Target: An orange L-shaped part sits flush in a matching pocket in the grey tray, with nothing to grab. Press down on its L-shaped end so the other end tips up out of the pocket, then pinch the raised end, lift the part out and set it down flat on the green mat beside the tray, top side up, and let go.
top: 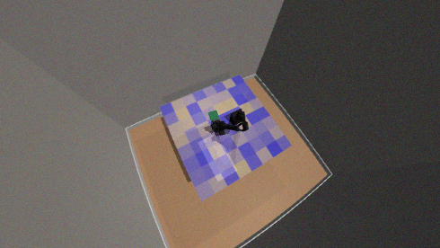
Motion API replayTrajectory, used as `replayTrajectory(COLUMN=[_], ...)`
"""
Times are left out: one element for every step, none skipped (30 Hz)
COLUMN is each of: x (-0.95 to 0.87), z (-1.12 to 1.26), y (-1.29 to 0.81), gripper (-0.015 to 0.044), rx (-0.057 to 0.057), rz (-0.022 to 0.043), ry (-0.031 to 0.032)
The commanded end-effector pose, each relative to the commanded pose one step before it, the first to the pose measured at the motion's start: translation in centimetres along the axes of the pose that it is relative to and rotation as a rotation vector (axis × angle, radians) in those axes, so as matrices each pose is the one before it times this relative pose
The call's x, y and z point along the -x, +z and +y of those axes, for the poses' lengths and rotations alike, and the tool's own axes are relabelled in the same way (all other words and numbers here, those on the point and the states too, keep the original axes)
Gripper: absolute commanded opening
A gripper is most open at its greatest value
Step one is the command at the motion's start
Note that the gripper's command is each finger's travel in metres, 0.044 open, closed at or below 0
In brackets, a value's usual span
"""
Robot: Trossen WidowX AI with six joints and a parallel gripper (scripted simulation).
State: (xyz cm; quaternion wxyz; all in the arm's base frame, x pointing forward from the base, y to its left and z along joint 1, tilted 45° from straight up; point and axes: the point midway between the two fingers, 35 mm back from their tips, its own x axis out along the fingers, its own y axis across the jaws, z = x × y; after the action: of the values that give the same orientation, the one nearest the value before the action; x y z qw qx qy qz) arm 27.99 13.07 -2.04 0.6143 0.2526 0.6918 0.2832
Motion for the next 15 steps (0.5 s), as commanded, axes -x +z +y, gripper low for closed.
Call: replayTrajectory(x=[-0.384,0.0,0.0,0.0,0.0,0.0,0.0,0.0,0.149,0.0,0.0,0.0,0.0,0.0,0.049], z=[-0.235,0.0,0.0,0.0,0.0,0.0,0.0,0.0,0.147,0.0,0.0,0.0,0.0,0.0,0.043], y=[-0.362,0.0,0.0,0.0,0.0,0.0,0.0,0.0,0.248,0.0,0.0,0.0,0.0,0.0,-0.007], gripper=[0.018,0.018,0.018,0.018,0.018,0.018,0.018,0.018,0.018,0.018,0.018,0.018,0.018,0.018,0.018], rx=[-0.013,0.0,0.0,0.0,0.0,0.0,0.0,0.0,0.0085,0.0,0.0,0.0,0.0,0.0,-0.0003], rz=[0.00793,0.0,0.0,0.0,0.0,0.0,0.0,0.0,-0.0054,0.0,0.0,0.0,0.0,0.0,0.00022], ry=[-0.00021,0.0,0.0,0.0,0.0,0.0,0.0,0.0,0.00174,0.0,0.0,0.0,0.0,0.0,-0.00007])
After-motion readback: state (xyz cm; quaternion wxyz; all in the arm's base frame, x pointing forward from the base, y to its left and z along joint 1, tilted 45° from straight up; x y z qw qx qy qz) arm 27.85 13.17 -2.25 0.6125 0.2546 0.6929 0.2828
